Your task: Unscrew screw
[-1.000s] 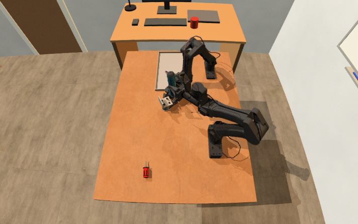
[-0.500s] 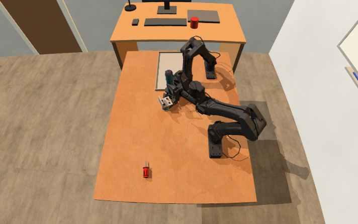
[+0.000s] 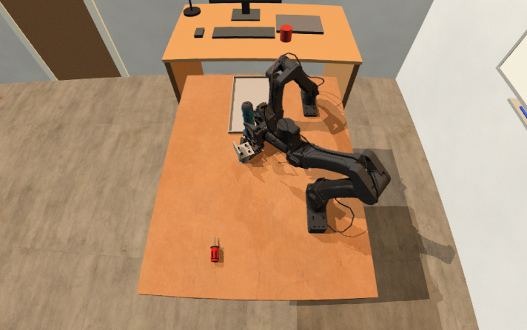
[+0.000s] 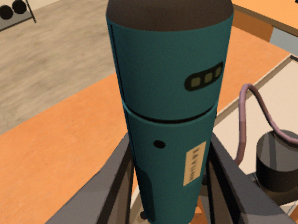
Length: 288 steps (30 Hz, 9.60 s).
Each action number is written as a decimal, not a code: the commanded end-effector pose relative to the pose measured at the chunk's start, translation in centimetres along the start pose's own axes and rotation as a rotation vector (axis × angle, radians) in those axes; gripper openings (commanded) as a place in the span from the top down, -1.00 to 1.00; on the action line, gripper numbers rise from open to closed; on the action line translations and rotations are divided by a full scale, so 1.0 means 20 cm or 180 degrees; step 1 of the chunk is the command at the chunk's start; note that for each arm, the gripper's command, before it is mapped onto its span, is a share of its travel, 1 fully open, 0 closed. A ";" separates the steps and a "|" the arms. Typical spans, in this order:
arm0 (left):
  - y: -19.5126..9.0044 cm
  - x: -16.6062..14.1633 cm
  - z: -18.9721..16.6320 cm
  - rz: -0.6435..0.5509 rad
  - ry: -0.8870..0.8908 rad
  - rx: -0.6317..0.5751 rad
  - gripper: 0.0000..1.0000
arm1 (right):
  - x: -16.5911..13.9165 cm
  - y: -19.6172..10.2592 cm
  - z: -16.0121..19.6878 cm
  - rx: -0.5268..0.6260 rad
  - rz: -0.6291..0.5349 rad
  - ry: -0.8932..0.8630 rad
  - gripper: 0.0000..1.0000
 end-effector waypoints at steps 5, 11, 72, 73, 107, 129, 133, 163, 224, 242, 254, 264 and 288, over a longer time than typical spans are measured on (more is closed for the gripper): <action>0.04 0.26 -0.04 -0.0616 0.0010 -0.0122 0.17 | -0.06 -0.01 0.03 0.0068 0.0130 0.0062 -0.17; 0.05 0.28 -0.04 -0.0627 0.0009 -0.0119 0.17 | -0.06 -0.01 0.03 0.0068 0.0130 0.0062 -0.17; 0.06 0.39 -0.06 -0.0756 -0.0002 -0.0138 0.17 | -0.06 -0.01 0.03 0.0068 0.0130 0.0062 -0.17; 0.06 0.39 -0.06 -0.0756 -0.0002 -0.0138 0.17 | -0.06 -0.01 0.03 0.0068 0.0130 0.0062 -0.17; 0.04 0.38 -0.06 -0.0814 -0.0007 -0.0153 0.17 | -0.06 -0.01 0.03 0.0068 0.0130 0.0062 -0.17; 0.01 0.38 -0.06 -0.0876 -0.0010 -0.0168 0.17 | -0.06 -0.01 0.03 0.0068 0.0130 0.0062 -0.17; 0.00 0.33 -0.05 -0.0805 -0.0011 -0.0155 0.17 | -0.06 -0.01 0.03 0.0068 0.0130 0.0062 -0.17; 0.00 0.33 -0.06 -0.0815 -0.0015 -0.0160 0.17 | -0.06 -0.01 0.03 0.0068 0.0130 0.0062 -0.17; 0.02 0.22 -0.04 -0.0737 -0.0029 -0.0150 0.17 | -0.06 -0.01 0.03 0.0068 0.0130 0.0062 -0.17; 0.03 0.18 -0.04 -0.0751 -0.0032 -0.0153 0.17 | -0.06 -0.01 0.03 0.0068 0.0130 0.0062 -0.17; 0.04 0.18 -0.04 -0.0742 -0.0033 -0.0152 0.17 | -0.06 -0.01 0.03 0.0068 0.0130 0.0062 -0.17; 0.05 0.14 -0.03 -0.0690 -0.0032 -0.0142 0.17 | -0.06 -0.01 0.03 0.0068 0.0130 0.0062 -0.17; 0.04 0.06 -0.02 -0.0704 -0.0032 -0.0145 0.17 | -0.06 -0.01 0.03 0.0068 0.0130 0.0062 -0.17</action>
Point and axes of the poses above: on each arm, the point where the finger pads meet when closed, its own y axis out along the fingers, its own z axis across the jaws, x = y × z, the point moved 8 cm from there along -y, back along the fingers, and after that the axes turned 11 degrees about -y, right-handed, at the moved point
